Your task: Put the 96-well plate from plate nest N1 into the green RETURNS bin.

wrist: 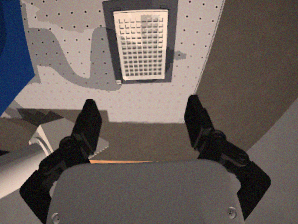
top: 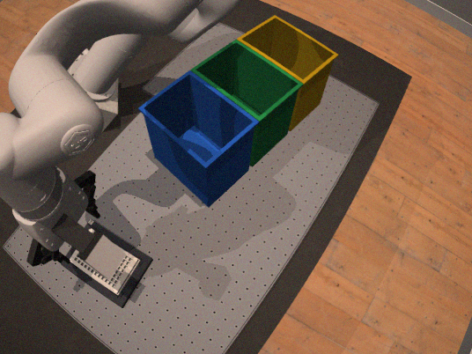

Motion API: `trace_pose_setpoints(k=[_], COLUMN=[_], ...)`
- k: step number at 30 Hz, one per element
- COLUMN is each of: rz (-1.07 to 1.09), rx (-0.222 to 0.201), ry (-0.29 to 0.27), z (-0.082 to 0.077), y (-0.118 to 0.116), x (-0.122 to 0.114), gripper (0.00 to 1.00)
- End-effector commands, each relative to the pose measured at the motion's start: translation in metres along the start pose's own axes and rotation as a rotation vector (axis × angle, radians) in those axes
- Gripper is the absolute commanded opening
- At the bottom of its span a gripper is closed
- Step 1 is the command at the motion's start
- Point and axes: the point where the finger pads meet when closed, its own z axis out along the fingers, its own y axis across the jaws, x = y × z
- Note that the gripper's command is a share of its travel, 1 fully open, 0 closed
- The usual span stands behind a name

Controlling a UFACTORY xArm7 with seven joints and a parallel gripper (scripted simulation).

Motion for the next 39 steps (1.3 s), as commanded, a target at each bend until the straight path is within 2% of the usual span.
trace_pose_setpoints(k=[1,39], rz=[0.0,0.0], rx=[-0.006,-0.006], ry=[0.001,0.001], z=[0.002,0.059], y=[0.002,0.002], x=[0.0,0.0], gripper=[1.0,1.0])
